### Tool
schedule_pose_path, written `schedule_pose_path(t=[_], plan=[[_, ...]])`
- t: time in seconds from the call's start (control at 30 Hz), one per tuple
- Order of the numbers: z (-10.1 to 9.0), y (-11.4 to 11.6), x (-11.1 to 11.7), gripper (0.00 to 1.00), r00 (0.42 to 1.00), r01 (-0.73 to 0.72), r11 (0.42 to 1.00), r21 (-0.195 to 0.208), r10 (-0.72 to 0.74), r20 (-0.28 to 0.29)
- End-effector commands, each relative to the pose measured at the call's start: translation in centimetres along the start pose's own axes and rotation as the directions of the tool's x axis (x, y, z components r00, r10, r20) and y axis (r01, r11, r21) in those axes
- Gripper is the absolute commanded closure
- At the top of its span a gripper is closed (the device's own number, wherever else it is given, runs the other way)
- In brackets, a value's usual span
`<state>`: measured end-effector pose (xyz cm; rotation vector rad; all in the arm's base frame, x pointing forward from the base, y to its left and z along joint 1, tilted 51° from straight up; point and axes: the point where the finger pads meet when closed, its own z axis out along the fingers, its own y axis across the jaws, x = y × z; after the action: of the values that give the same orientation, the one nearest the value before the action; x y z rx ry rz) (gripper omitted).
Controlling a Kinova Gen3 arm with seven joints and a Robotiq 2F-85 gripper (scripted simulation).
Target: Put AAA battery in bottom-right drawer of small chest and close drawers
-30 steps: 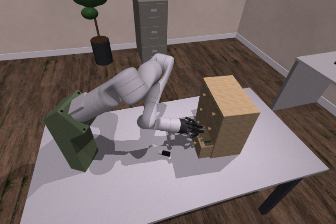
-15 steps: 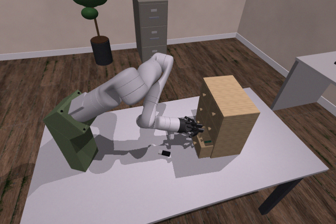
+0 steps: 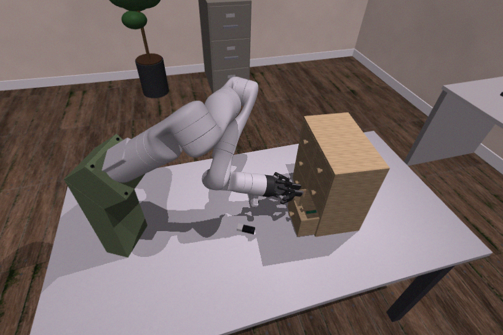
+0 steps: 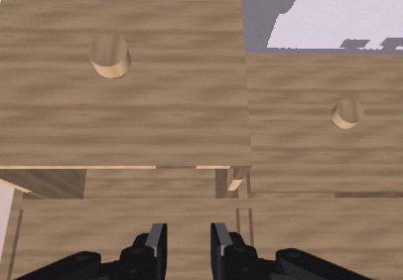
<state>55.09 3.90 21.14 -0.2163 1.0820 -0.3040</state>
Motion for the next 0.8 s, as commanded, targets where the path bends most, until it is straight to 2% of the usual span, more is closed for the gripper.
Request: schedule_pose_path(t=[0.0,0.77], plan=[[-0.1,0.5,-0.1,0.76,1.0,-0.003,1.0,-0.004,0.003,0.002],[-2.1,3.6,0.5,0.76,1.0,-0.003,1.0,-0.004,0.003,0.002]])
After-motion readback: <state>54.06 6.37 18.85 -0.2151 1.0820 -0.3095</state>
